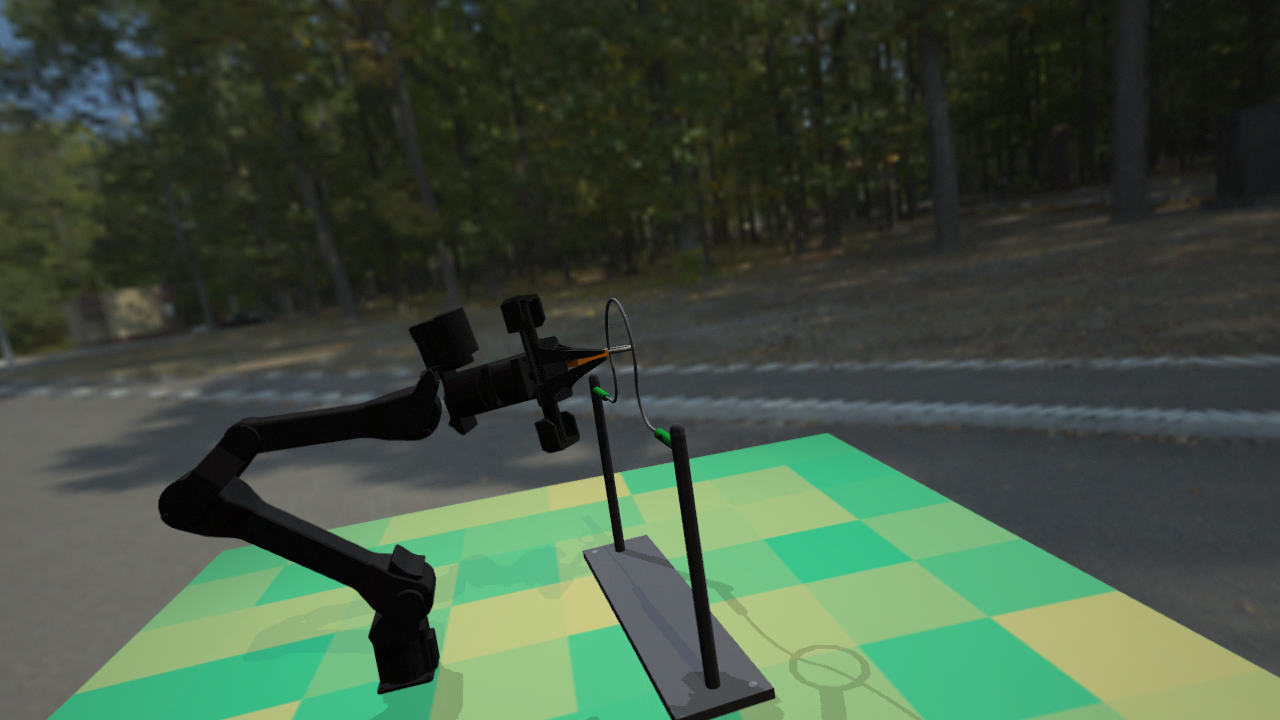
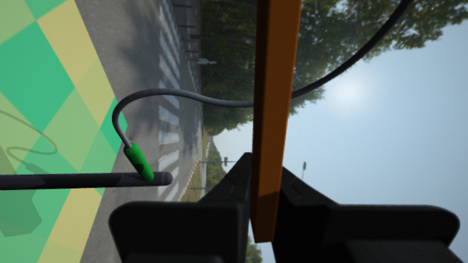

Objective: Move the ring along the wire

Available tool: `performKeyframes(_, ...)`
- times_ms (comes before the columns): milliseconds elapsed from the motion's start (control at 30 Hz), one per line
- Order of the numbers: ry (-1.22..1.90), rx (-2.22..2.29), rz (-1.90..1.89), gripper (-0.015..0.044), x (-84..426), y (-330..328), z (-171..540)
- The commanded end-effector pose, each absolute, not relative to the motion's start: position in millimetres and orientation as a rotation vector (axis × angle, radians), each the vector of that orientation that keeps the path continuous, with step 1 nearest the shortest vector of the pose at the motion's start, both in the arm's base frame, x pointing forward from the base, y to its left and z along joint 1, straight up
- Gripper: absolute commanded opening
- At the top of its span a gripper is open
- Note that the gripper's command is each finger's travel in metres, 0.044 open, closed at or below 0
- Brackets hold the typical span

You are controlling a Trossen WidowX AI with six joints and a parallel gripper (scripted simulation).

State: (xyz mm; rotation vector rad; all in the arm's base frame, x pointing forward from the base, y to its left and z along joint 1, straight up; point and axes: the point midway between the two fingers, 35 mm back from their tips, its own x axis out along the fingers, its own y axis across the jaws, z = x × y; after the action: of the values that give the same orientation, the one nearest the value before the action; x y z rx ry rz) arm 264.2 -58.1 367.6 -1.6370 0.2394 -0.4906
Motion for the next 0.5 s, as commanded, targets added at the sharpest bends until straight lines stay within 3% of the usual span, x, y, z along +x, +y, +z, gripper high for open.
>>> performKeyframes(0,0.22,-1.681,-0.508,-0.015,262.8,-58.1,370.6)
performKeyframes(467,0.192,-1.77,-0.536,-0.015,263.1,-60.0,367.7)
